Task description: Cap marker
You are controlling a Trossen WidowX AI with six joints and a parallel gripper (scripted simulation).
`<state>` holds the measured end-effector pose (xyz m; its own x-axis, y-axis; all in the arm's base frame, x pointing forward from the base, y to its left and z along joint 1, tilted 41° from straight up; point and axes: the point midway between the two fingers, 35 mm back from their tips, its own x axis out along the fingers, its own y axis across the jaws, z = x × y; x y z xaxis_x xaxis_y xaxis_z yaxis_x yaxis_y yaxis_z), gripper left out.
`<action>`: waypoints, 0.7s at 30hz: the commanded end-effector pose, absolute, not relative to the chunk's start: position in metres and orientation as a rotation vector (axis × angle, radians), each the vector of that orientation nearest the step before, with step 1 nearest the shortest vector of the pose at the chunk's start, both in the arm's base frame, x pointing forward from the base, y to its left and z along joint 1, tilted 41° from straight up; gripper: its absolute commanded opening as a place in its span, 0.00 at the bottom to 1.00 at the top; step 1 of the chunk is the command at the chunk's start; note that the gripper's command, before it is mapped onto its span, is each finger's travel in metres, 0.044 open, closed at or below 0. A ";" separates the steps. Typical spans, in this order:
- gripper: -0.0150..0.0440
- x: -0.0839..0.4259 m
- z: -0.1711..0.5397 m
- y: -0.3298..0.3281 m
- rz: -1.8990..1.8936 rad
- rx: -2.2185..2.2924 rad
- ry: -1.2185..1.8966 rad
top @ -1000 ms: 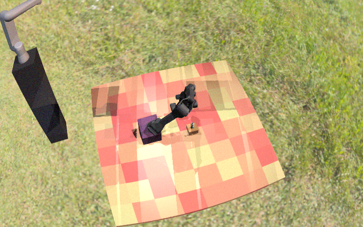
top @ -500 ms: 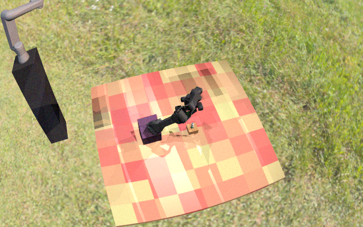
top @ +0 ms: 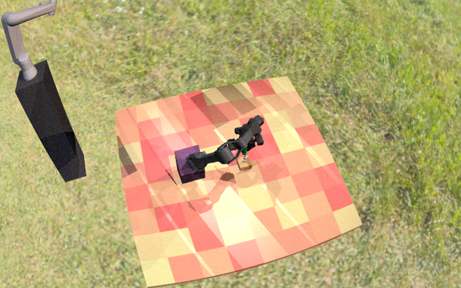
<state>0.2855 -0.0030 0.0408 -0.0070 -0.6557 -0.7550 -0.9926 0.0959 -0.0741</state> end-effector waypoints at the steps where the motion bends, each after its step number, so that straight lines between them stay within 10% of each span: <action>1: 0.25 0.288 0.047 -0.005 0.660 -1.635 1.724; 21: 0.25 0.289 0.027 -0.022 0.661 -1.635 1.724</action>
